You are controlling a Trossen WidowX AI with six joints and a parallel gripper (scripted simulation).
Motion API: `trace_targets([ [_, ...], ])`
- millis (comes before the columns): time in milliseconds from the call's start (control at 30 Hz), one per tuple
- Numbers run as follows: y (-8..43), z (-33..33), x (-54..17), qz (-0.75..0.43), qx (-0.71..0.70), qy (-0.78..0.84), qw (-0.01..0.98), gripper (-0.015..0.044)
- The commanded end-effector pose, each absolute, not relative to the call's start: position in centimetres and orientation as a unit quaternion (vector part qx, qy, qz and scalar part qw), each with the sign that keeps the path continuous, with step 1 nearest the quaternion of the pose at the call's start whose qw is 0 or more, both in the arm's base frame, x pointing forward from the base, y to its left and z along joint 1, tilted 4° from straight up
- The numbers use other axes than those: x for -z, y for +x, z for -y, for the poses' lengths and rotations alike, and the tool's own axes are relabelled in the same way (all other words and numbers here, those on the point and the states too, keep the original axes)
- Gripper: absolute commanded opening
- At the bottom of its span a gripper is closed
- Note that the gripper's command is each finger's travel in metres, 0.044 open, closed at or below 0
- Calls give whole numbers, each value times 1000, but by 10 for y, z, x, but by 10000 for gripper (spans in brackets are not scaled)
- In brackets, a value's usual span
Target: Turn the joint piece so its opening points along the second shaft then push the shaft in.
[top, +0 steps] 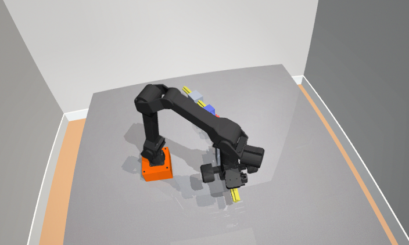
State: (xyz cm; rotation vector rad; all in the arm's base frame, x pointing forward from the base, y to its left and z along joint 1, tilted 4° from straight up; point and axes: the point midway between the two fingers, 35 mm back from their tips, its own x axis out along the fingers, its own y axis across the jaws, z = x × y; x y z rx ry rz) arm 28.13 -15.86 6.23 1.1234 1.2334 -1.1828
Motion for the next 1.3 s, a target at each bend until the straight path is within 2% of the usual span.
trace_targets([
  [0,281,157,-59,-515,494,469,521,0],
  [1267,281,157,-58,-523,494,470,512,0],
])
